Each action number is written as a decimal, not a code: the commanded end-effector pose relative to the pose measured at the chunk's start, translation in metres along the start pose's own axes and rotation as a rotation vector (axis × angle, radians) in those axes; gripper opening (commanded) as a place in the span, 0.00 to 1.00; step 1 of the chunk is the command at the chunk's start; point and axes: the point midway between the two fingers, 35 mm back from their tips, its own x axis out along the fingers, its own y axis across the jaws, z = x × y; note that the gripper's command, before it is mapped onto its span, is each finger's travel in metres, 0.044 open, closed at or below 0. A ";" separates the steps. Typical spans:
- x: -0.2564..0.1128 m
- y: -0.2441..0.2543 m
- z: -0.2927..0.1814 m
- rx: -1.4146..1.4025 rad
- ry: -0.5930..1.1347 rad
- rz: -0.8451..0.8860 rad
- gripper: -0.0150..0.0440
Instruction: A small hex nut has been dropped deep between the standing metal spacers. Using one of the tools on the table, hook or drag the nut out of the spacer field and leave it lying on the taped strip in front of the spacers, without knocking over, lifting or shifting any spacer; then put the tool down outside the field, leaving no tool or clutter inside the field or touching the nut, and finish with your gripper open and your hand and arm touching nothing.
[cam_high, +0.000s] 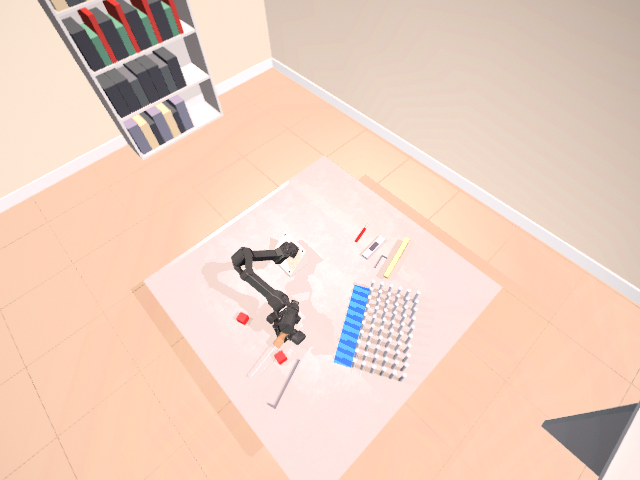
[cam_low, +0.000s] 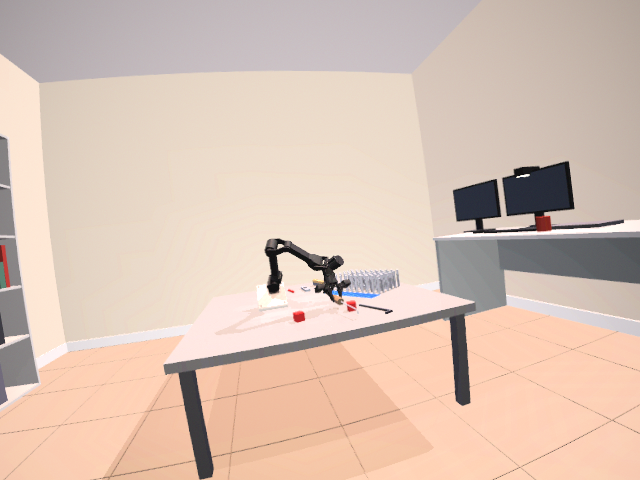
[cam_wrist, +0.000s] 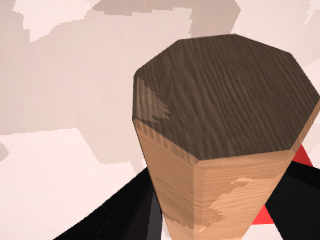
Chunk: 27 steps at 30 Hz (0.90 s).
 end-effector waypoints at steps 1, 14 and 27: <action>-0.016 -0.002 -0.014 0.021 0.005 0.003 0.25; -0.066 0.002 -0.043 0.018 0.013 0.010 0.25; -0.111 0.019 -0.076 0.010 0.062 -0.003 0.25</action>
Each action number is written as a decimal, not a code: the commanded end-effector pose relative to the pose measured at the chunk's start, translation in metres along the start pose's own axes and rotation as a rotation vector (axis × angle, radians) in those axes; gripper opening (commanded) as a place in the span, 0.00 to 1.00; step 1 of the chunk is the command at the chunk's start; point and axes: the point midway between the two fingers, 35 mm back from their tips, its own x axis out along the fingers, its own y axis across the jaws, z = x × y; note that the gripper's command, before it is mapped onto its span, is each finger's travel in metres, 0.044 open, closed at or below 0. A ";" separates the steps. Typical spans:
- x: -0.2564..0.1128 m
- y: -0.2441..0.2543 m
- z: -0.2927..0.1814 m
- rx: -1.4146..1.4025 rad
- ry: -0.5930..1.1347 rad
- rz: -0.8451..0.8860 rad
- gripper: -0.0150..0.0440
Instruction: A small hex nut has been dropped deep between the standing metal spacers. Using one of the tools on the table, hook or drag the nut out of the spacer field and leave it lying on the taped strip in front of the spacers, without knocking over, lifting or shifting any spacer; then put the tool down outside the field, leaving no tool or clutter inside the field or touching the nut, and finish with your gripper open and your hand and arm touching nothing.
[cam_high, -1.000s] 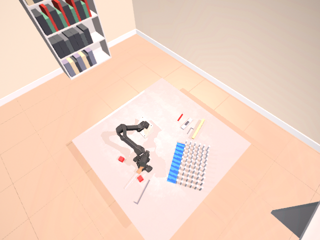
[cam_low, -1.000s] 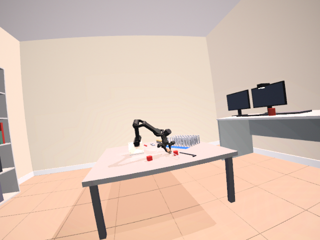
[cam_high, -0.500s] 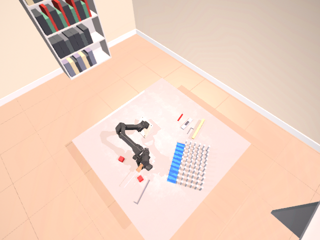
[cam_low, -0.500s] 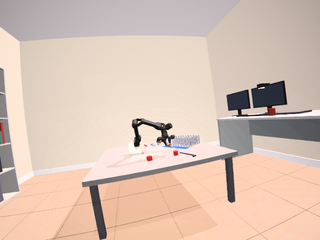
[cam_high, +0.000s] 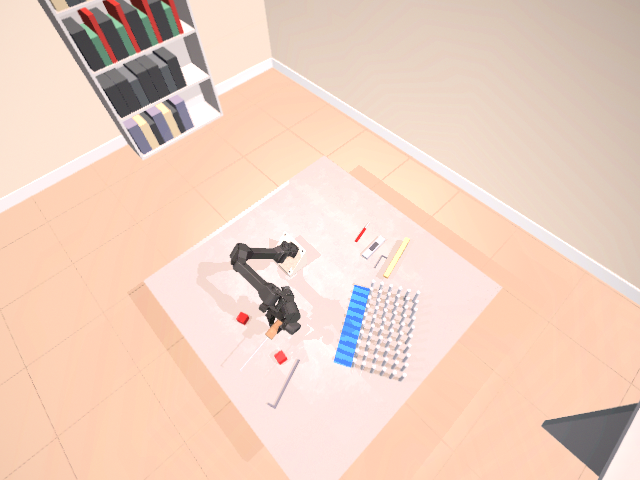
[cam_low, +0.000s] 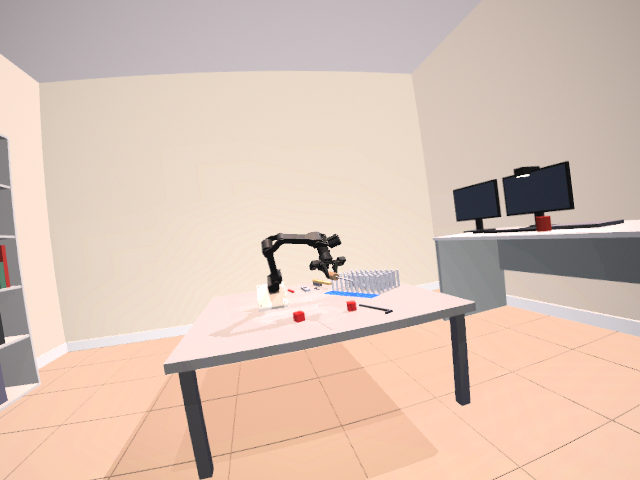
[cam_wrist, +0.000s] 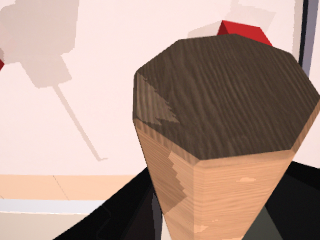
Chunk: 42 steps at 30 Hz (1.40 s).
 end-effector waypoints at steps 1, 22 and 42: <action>-0.007 0.005 -0.010 0.015 0.018 -0.002 0.25; -0.017 -0.009 0.004 0.569 -0.108 -0.088 0.25; -0.031 -0.024 0.024 1.227 -0.306 -0.086 0.25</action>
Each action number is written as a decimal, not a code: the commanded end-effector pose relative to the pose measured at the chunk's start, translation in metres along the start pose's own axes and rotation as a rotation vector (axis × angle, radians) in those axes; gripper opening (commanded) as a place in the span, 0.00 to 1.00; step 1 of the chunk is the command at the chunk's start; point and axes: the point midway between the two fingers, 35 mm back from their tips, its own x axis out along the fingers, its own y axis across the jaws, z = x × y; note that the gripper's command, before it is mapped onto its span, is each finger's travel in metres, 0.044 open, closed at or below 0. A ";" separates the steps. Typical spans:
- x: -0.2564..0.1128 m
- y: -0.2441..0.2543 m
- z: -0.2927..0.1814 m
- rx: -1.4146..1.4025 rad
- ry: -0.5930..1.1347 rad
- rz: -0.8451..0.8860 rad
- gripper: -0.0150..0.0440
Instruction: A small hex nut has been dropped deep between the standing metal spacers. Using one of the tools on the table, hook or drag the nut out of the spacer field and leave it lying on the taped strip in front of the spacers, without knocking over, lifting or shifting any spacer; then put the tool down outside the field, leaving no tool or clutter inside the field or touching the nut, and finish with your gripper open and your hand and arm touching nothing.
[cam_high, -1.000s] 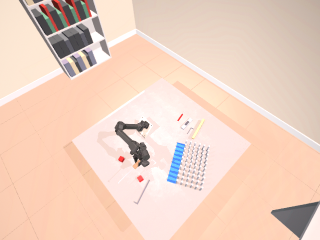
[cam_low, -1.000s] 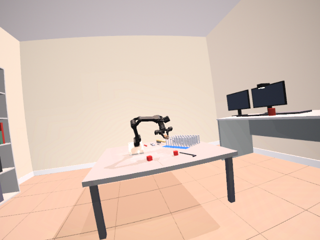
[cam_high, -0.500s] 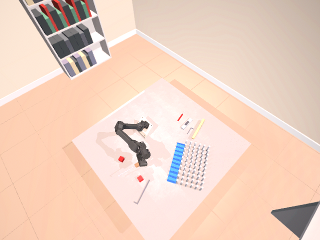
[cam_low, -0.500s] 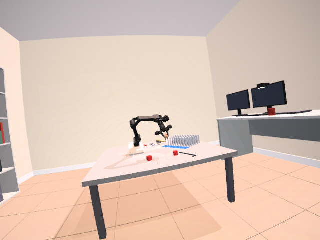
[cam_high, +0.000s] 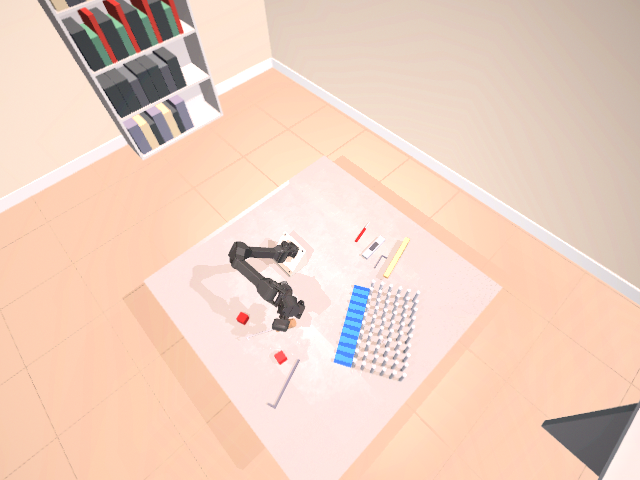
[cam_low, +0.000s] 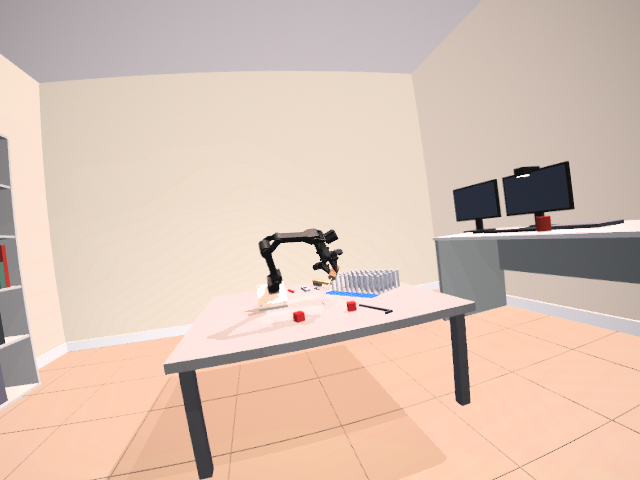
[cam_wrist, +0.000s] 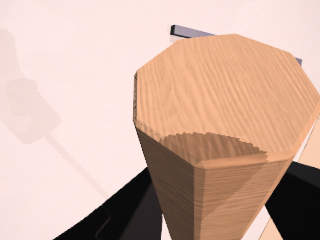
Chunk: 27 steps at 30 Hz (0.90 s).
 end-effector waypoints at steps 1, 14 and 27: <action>-0.003 0.003 0.007 0.120 -0.037 0.012 0.25; -0.014 0.012 0.031 0.476 -0.165 0.079 0.25; -0.017 0.022 0.039 0.897 -0.193 0.180 0.25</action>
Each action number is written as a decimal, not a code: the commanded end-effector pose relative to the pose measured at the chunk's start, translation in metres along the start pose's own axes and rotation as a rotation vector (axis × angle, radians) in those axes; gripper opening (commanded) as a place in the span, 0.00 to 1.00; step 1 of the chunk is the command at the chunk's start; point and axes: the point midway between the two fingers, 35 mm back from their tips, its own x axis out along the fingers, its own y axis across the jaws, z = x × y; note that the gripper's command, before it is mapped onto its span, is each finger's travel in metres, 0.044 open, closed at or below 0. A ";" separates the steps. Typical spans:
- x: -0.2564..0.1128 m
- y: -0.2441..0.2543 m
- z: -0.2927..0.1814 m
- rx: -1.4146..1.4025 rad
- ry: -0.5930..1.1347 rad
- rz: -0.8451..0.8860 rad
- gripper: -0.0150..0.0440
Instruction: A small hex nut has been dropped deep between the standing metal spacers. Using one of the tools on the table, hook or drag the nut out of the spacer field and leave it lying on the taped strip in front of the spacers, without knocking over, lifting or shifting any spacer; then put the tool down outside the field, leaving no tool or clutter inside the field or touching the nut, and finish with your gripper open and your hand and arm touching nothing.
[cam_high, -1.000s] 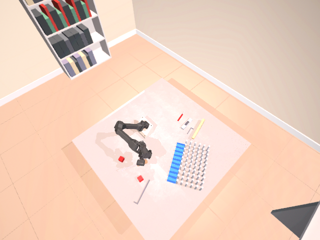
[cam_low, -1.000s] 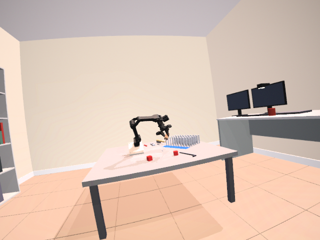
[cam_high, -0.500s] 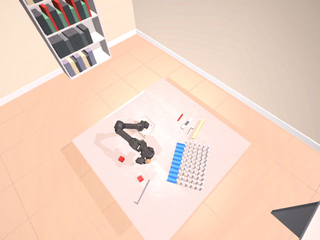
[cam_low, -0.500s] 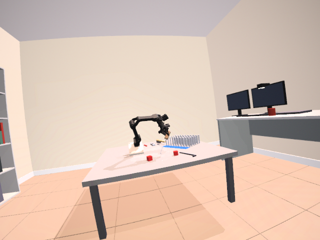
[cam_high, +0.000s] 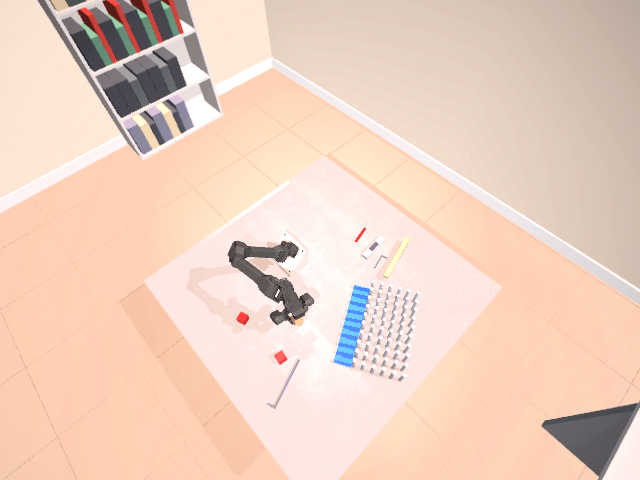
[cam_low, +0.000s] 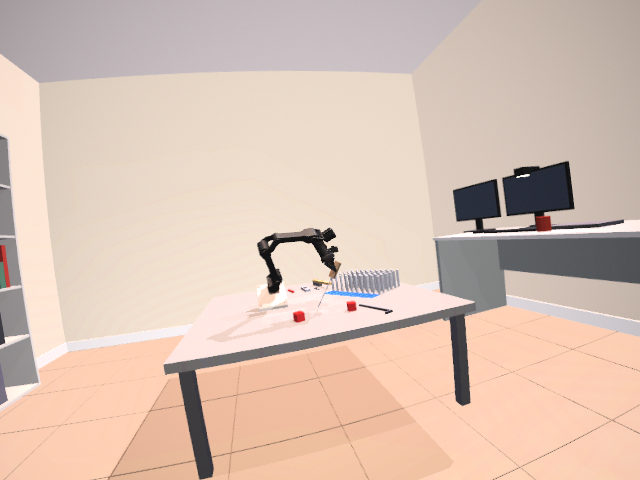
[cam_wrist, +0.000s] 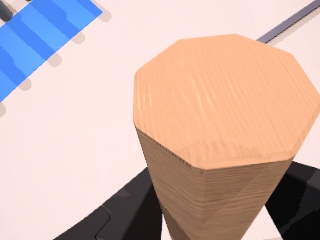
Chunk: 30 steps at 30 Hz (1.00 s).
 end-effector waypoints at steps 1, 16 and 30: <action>-0.001 0.005 0.000 0.125 -0.007 0.028 0.25; -0.002 0.020 -0.002 0.636 0.010 0.119 0.25; -0.005 0.035 -0.004 1.110 0.070 0.199 0.25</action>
